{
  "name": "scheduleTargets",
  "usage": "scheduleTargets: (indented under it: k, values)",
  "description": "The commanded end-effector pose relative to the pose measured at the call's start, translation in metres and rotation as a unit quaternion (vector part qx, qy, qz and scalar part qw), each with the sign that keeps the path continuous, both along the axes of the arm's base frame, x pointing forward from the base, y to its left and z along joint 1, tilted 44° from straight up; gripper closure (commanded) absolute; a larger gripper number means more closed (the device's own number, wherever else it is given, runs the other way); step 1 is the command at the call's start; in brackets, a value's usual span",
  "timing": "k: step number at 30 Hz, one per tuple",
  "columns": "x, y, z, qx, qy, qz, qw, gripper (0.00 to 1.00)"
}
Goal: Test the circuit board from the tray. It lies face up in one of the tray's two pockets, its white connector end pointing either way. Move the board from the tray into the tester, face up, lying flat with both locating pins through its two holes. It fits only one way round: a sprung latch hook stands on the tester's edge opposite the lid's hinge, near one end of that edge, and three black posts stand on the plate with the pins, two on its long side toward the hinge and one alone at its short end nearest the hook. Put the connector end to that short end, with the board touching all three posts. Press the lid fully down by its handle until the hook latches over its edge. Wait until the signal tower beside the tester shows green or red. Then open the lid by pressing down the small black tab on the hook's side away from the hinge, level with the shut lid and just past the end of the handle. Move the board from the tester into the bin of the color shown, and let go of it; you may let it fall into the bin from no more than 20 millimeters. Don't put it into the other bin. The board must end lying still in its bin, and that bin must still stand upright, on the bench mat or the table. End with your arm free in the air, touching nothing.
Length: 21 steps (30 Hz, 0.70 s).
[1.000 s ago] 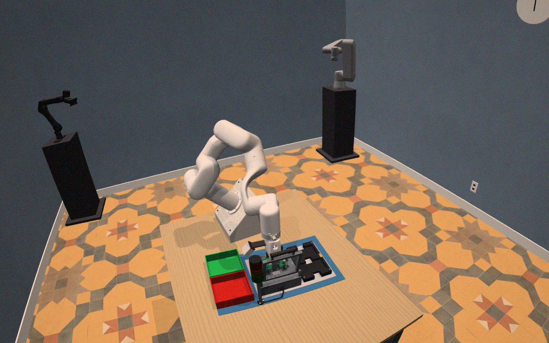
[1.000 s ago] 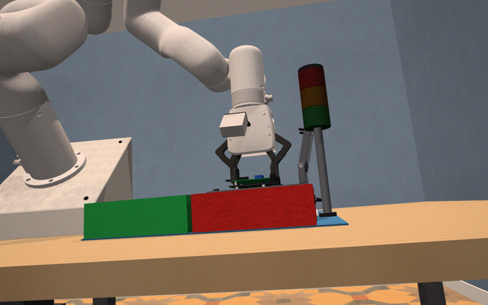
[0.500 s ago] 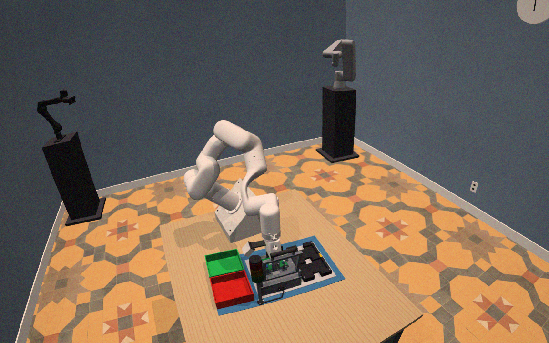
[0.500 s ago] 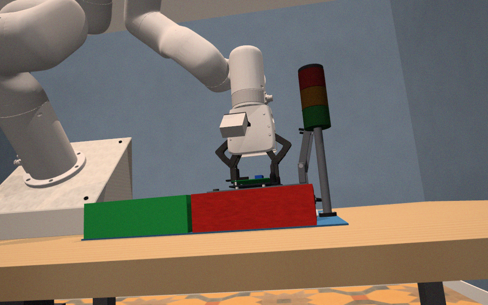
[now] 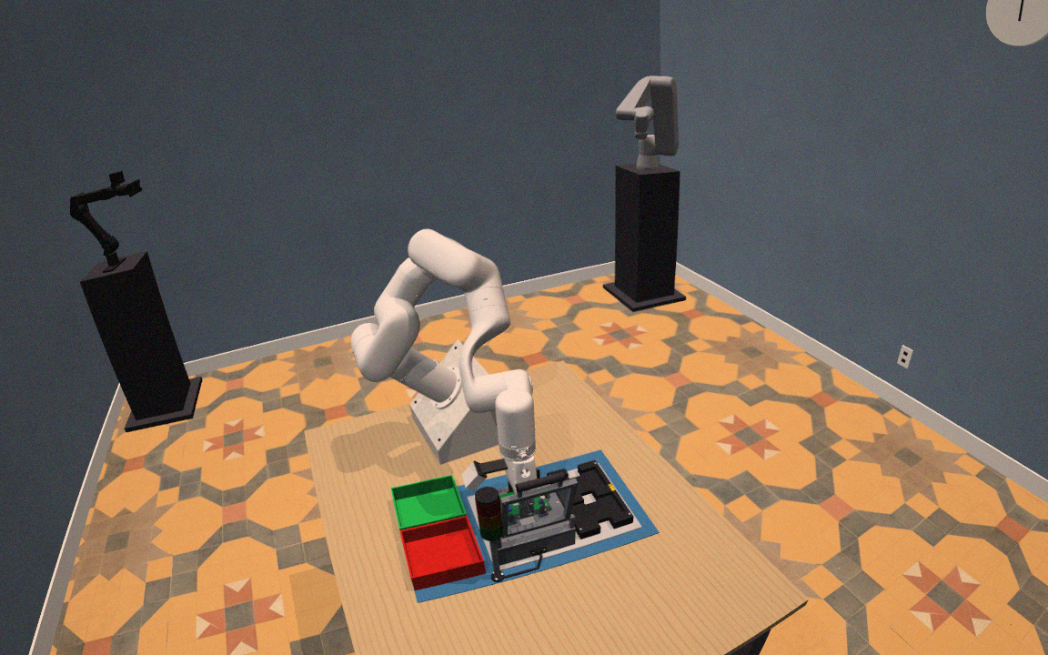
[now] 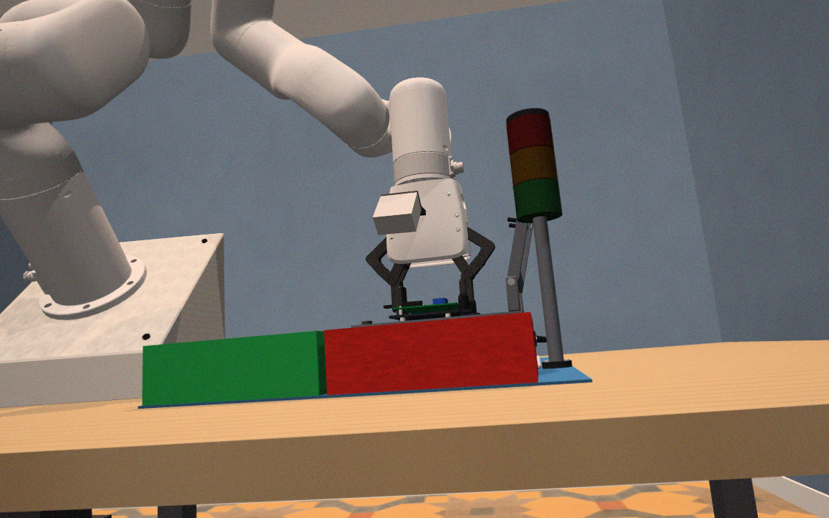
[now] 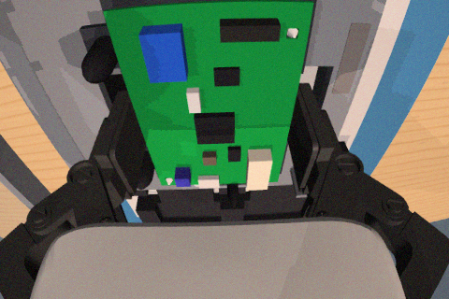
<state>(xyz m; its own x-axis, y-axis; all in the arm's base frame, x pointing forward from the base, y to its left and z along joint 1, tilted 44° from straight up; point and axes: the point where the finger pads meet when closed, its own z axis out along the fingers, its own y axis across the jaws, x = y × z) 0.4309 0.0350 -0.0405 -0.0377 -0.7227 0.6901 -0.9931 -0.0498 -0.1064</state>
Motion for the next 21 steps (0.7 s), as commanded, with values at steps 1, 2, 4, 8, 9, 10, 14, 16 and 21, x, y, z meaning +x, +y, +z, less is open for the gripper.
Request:
scheduleTargets:
  k: [1,2,4,8,9,10,14,16,21]
  values:
    - [0.0020,0.0019,0.0012,0.001,-0.002,0.002,1.000,0.21]
    - [0.0020,0.0019,0.0012,0.001,-0.002,0.002,1.000,0.21]
    - [0.0020,0.0019,0.0012,0.001,-0.002,0.002,1.000,0.21]
    - [0.0020,0.0019,0.0012,0.001,-0.002,0.002,1.000,0.21]
    - [0.0020,0.0019,0.0012,0.001,-0.002,0.002,1.000,0.21]
    - [0.0020,0.0019,0.0012,0.001,-0.002,0.002,1.000,0.21]
    - [0.0020,0.0018,0.0010,0.001,-0.002,0.002,1.000,0.21]
    - [0.0020,0.0017,0.0009,0.001,-0.002,0.002,1.000,0.21]
    - [0.0022,0.0005,-0.0003,0.001,-0.002,0.002,1.000,0.21]
